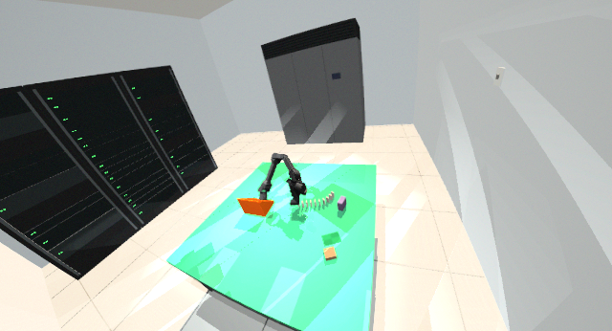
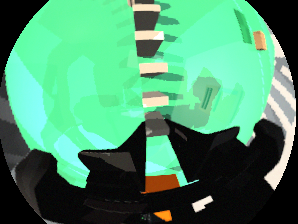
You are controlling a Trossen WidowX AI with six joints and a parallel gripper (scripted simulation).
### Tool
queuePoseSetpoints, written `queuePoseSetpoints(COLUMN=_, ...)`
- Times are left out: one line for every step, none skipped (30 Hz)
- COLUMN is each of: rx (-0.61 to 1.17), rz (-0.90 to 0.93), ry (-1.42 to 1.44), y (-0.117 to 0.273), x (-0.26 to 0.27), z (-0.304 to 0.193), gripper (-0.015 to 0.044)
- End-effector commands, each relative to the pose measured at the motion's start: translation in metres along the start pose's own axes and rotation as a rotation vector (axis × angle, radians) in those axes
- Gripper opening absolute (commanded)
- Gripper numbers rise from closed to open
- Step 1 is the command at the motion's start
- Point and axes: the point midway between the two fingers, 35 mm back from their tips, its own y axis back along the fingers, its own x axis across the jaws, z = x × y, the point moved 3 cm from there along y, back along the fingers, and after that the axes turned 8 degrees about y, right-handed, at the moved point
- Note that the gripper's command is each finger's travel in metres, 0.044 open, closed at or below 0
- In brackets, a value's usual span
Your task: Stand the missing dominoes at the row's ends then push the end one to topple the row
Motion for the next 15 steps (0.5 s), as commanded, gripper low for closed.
queuePoseSetpoints(rx=0.003, rz=0.008, ry=-0.008, y=-0.0034, x=0.0018, z=-0.0017, gripper=0.0107)
queuePoseSetpoints(rx=0.003, rz=0.008, ry=-0.008, y=-0.0034, x=0.0018, z=-0.0017, gripper=0.0107)
queuePoseSetpoints(rx=0.003, rz=0.008, ry=-0.008, y=-0.0034, x=0.0018, z=-0.0017, gripper=0.0107)
queuePoseSetpoints(rx=0.003, rz=0.008, ry=-0.008, y=-0.0034, x=0.0018, z=-0.0017, gripper=0.0107)
queuePoseSetpoints(rx=0.003, rz=0.008, ry=-0.008, y=-0.0034, x=0.0018, z=-0.0017, gripper=0.0133)
queuePoseSetpoints(rx=0.003, rz=0.008, ry=-0.008, y=-0.0034, x=0.0018, z=-0.0017, gripper=0.016)
queuePoseSetpoints(rx=0.003, rz=0.008, ry=-0.008, y=-0.0034, x=0.0018, z=-0.0017, gripper=0.0186)
queuePoseSetpoints(rx=0.003, rz=0.008, ry=-0.008, y=-0.0034, x=0.0018, z=-0.0017, gripper=0.0212)
queuePoseSetpoints(rx=0.003, rz=0.008, ry=-0.008, y=-0.0034, x=0.0018, z=-0.0017, gripper=0.0238)
queuePoseSetpoints(rx=0.003, rz=0.008, ry=-0.008, y=-0.0034, x=0.0018, z=-0.0017, gripper=0.0265)
queuePoseSetpoints(rx=0.003, rz=0.008, ry=-0.008, y=-0.0034, x=0.0018, z=-0.0017, gripper=0.0291)
queuePoseSetpoints(rx=0.003, rz=0.008, ry=-0.008, y=-0.0034, x=0.0018, z=-0.0017, gripper=0.0317)
queuePoseSetpoints(rx=0.003, rz=0.008, ry=-0.008, y=-0.0034, x=0.0018, z=-0.0017, gripper=0.0343)
queuePoseSetpoints(rx=0.003, rz=0.008, ry=-0.008, y=-0.0034, x=0.0018, z=-0.0017, gripper=0.037)
queuePoseSetpoints(rx=0.003, rz=0.008, ry=-0.008, y=-0.0034, x=0.0018, z=-0.0017, gripper=0.0396)
